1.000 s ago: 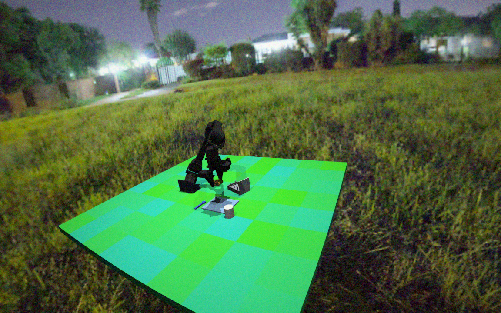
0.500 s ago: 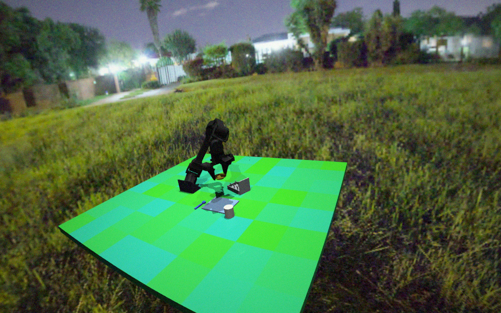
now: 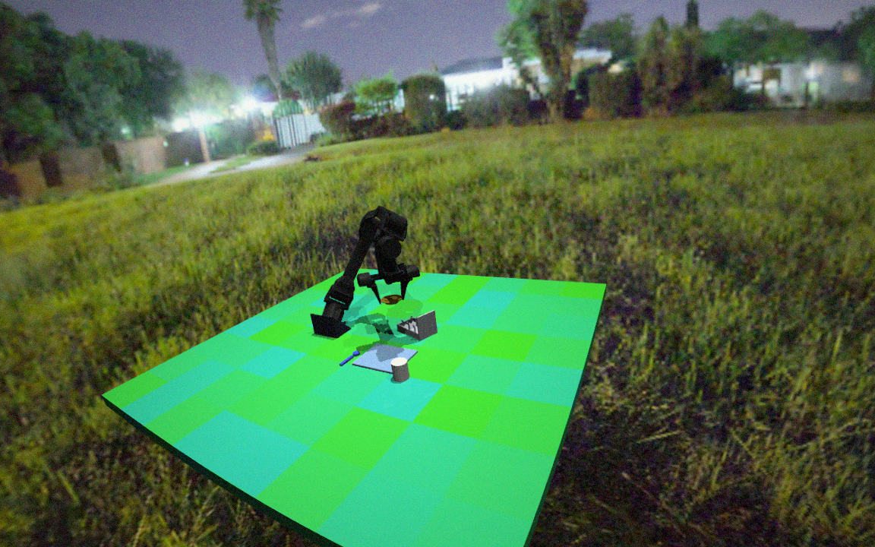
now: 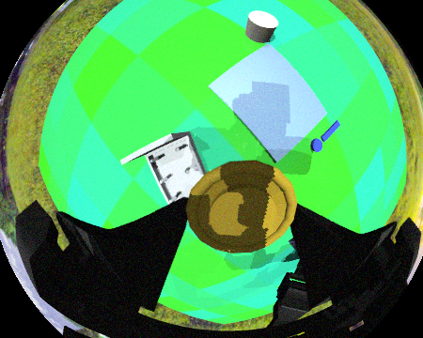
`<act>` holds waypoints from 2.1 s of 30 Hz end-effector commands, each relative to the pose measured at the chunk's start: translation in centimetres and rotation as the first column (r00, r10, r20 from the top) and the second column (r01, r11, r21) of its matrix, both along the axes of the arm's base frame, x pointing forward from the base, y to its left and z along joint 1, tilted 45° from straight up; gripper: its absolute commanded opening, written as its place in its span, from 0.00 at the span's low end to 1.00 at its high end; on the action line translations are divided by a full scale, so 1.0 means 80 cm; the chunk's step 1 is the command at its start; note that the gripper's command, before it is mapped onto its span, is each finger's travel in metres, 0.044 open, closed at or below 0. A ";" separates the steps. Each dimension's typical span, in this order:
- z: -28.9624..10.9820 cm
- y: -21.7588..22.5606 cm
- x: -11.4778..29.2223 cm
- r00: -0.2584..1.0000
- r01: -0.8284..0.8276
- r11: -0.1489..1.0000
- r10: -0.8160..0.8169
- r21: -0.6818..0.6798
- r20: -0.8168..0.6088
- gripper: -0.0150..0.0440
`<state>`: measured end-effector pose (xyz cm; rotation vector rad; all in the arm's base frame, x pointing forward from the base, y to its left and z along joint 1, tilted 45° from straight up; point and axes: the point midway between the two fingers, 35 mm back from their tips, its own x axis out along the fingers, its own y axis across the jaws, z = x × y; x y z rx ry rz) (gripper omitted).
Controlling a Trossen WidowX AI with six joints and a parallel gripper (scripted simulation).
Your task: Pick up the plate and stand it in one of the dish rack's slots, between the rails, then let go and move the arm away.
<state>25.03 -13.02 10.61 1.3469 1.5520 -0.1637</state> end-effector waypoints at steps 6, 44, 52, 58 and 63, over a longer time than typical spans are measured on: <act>0.027 0.033 -0.009 0.960 0.217 0.976 -0.209 0.026 -0.186 0.25; 0.062 0.135 -0.064 0.475 0.672 0.701 -0.655 -0.238 -0.587 0.25; 0.035 0.142 -0.073 0.553 0.574 0.733 -0.676 -0.365 -0.488 0.25; 0.017 0.144 -0.077 0.615 0.509 0.732 -0.678 -0.453 -0.403 0.25; 0.004 0.145 -0.079 0.667 0.464 0.716 -0.670 -0.521 -0.327 0.25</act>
